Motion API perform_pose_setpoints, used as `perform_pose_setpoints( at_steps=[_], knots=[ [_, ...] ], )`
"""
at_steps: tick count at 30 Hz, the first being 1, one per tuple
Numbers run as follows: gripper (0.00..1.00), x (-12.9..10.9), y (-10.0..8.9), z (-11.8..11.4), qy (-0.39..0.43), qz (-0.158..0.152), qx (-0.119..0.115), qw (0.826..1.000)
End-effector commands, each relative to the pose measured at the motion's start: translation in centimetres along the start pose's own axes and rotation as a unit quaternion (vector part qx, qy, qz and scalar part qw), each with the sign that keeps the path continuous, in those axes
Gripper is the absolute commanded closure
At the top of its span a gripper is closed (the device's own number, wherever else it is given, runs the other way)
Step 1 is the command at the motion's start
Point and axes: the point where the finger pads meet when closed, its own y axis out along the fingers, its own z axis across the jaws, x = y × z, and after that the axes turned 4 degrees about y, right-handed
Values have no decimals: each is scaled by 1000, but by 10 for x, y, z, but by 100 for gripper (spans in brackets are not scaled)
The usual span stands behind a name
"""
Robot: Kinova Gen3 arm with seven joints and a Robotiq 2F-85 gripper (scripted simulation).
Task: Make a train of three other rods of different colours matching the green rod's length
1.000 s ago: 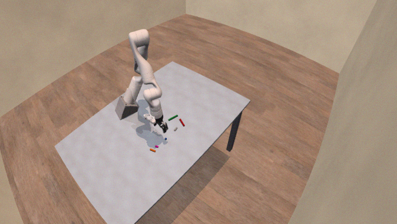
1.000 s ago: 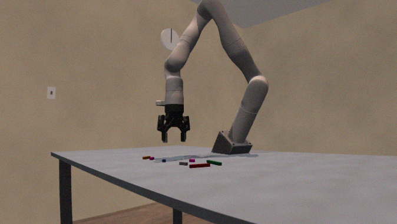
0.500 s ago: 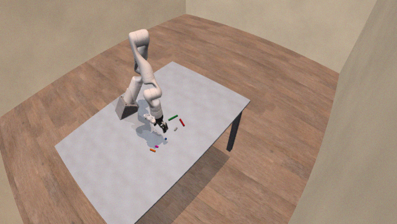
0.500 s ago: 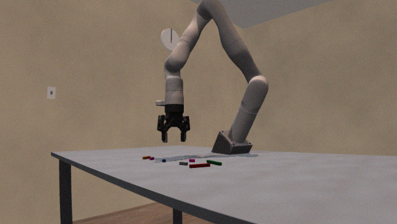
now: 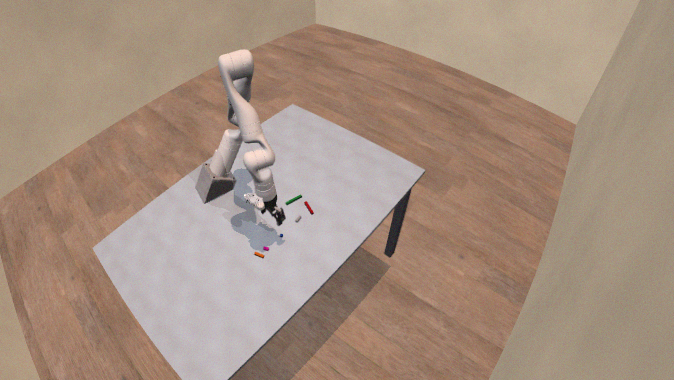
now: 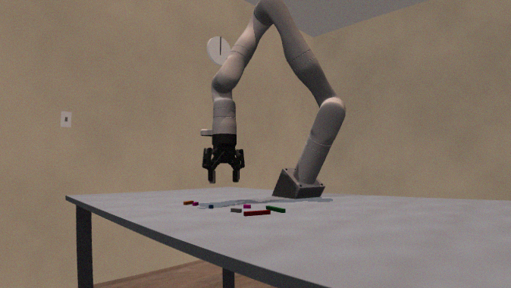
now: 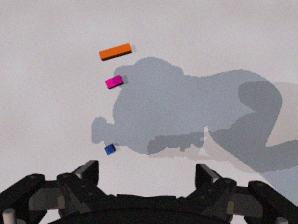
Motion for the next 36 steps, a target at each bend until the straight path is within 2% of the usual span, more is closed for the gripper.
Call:
perform_pose_setpoints(
  at_steps=[1,20,36],
  knots=[
    [0,0,0,0,0,0,-1,1000],
    [0,0,-1,-1,9,0,-1,1000],
    [0,-1,-1,-3,68,0,-1,998]
  ],
)
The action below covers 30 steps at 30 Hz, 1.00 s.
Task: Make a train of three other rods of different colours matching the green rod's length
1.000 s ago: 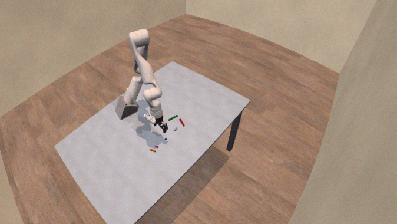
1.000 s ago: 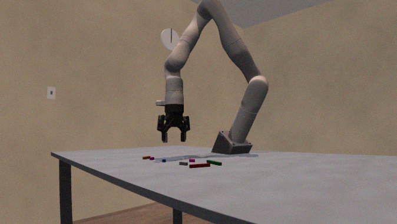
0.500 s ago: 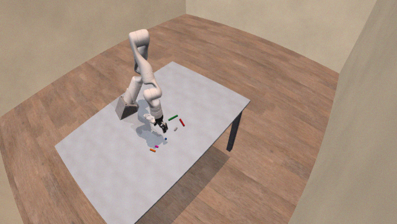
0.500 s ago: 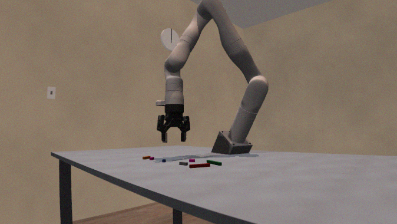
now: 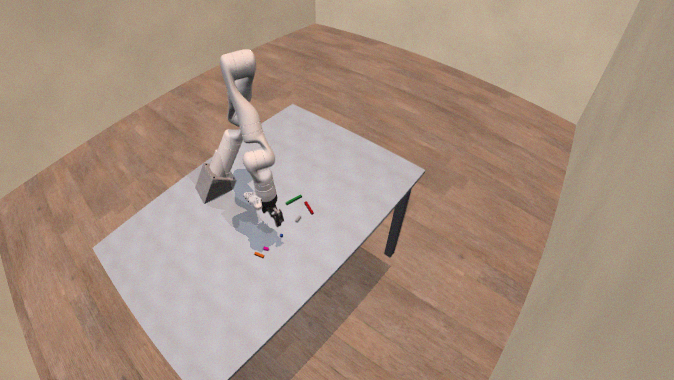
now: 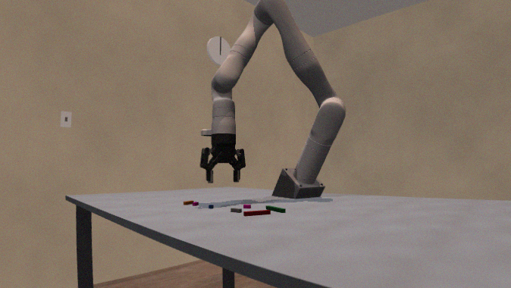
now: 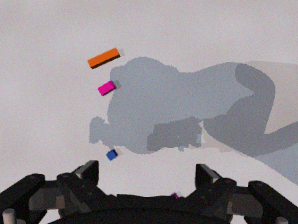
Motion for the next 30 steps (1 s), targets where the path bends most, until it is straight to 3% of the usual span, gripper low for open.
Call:
perform_pose_setpoints(
  at_steps=[1,17,24,30],
  knots=[
    [0,0,0,-1,6,1,0,1000],
    [0,0,-2,-6,142,1,-2,990],
    [0,0,-2,-10,233,1,-2,972],
    [0,0,-3,-13,320,0,-3,947]
  ],
)
